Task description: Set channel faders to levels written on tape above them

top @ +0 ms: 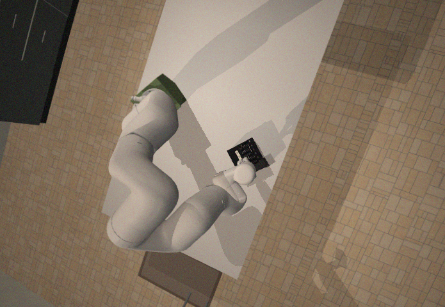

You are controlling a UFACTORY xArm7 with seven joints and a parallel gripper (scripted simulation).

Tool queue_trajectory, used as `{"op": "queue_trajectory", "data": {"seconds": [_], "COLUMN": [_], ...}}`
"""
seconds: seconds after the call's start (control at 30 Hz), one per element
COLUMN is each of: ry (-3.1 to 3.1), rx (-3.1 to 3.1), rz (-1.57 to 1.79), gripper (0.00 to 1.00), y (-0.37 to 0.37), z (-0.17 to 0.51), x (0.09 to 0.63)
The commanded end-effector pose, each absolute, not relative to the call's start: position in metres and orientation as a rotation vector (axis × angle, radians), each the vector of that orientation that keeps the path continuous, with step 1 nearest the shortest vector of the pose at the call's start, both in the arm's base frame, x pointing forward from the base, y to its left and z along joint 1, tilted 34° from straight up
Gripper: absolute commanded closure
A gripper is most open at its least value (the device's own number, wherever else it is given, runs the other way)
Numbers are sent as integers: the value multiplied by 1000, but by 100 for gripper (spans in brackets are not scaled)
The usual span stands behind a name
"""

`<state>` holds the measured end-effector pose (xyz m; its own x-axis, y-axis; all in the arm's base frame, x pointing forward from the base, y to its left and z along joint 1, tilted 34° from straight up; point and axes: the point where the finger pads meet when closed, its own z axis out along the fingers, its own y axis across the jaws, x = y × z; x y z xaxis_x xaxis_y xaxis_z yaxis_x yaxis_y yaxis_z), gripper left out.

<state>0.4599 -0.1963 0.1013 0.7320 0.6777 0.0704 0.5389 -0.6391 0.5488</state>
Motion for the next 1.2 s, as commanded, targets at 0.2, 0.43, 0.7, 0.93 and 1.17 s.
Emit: {"op": "queue_trajectory", "data": {"seconds": [0.2,0.43,0.7,0.93,1.17], "ry": [923,923,923,923,923], "rx": [2429,2429,2429,2429,2429], "rz": [373,373,373,373,373], "gripper": [100,100,100,100,100], "y": [-193,-192,-191,-191,-191], "z": [103,103,103,103,103], "x": [464,465,466,467,467]}}
